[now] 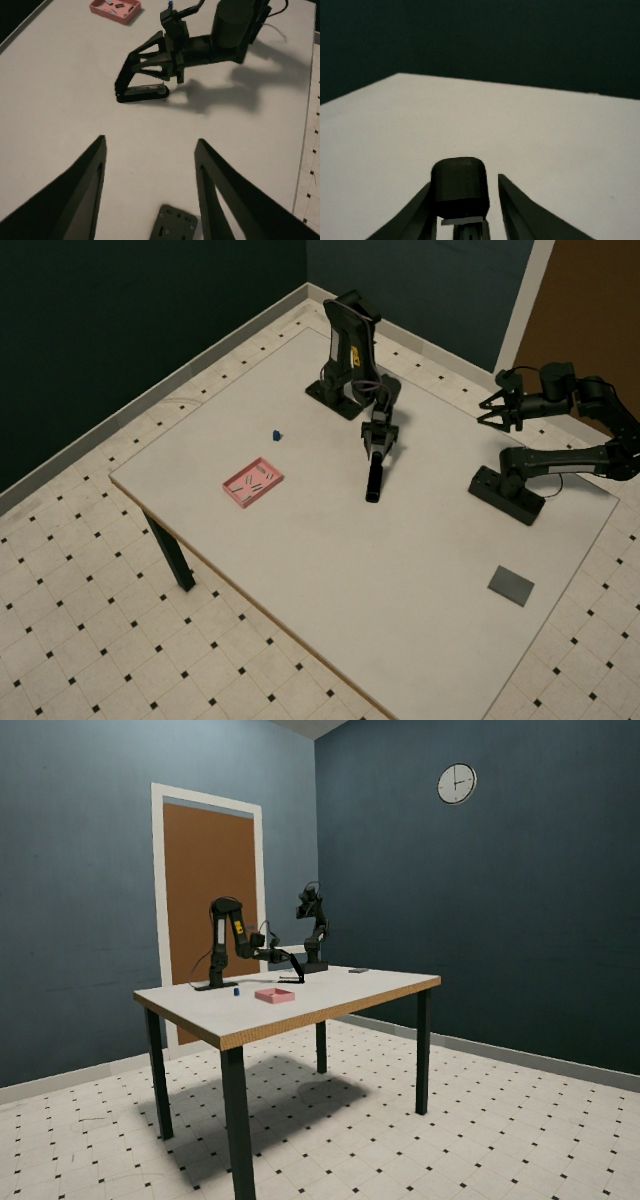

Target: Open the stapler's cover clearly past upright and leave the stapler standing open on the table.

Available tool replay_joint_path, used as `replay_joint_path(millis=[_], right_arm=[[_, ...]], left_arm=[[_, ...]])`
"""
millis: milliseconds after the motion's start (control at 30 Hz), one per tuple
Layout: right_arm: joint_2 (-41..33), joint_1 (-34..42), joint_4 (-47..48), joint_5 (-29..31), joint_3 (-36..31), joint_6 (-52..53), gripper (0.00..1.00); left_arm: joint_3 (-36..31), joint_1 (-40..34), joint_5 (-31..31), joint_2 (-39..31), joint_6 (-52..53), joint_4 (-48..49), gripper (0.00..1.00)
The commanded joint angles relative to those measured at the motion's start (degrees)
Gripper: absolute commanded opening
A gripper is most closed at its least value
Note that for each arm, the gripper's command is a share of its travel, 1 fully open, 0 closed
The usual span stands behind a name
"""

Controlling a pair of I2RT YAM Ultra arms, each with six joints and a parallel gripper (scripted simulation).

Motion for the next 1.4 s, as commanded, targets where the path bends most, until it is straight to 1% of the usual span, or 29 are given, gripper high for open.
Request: replay_joint_path(millis=[0, 100, 167, 400, 433, 467, 500, 567, 667, 733, 767, 1000, 1233, 1300, 1367], right_arm=[[-0.13, -0.08, 0.37, -0.1, 0.99, -0.09, 0.34], [-0.49, -0.24, 0.59, -0.36, 0.75, -0.33, 0.3], [-0.49, -0.24, 0.59, -0.36, 0.75, -0.33, 0.3], [-1.03, -0.22, 0.68, -0.08, 0.53, -0.32, 0.2], [-1.03, -0.22, 0.68, -0.08, 0.53, -0.32, 0.09], [-1.03, -0.22, 0.68, -0.08, 0.53, -0.32, 0.2], [-1.35, -0.42, -0.85, -0.32, 1.24, 0.24, 0.21], [-2.46, -0.75, -3.09, -1.01, 1.64, 0.97, 0.21], [-5.3, -1.55, -9.04, -2.08, 2.82, 2.3, 0.21], [-5.3, -1.55, -9.04, -2.08, 2.82, 2.3, 0.21], [-6.73, -1.91, -12.5, -2.6, 3.59, 3.18, 0.21], [-12.34, -4.04, -27.74, -5.63, 7.68, 6.79, 0.21], [-14.92, -5.84, -39.2, -8.44, 11.88, 9.54, 0.21], [-14.92, -5.84, -39.2, -8.44, 11.88, 9.54, 0.21], [-15.53, -6.61, -43.79, -9.7, 13.85, 10.6, 0.21]], left_arm=[[-0.35, -0.55, -0.27, -0.19, -0.35, 0.38, 0.57], [-0.35, -0.55, -0.27, -0.19, -0.35, 0.38, 0.57], [-0.35, -0.55, -0.27, -0.19, -0.35, 0.38, 0.57], [-0.35, -0.55, -0.27, -0.19, -0.35, 0.38, 0.57], [-0.35, -0.55, -0.27, -0.19, -0.35, 0.38, 0.57], [-0.35, -0.55, -0.27, -0.19, -0.35, 0.38, 0.57], [-0.35, -0.55, -0.27, -0.19, -0.35, 0.38, 0.57], [-0.35, -0.55, -0.27, -0.19, -0.35, 0.38, 0.57], [-0.35, -0.55, -0.27, -0.19, -0.35, 0.38, 0.57], [-0.35, -0.55, -0.27, -0.19, -0.35, 0.38, 0.57], [-0.35, -0.55, -0.27, -0.19, -0.35, 0.38, 0.57], [-0.35, -0.55, -0.27, -0.19, -0.35, 0.38, 0.57], [-0.35, -0.55, -0.27, -0.19, -0.35, 0.38, 0.57], [-0.35, -0.55, -0.27, -0.19, -0.35, 0.38, 0.57], [-0.35, -0.55, -0.27, -0.19, -0.35, 0.38, 0.57]])
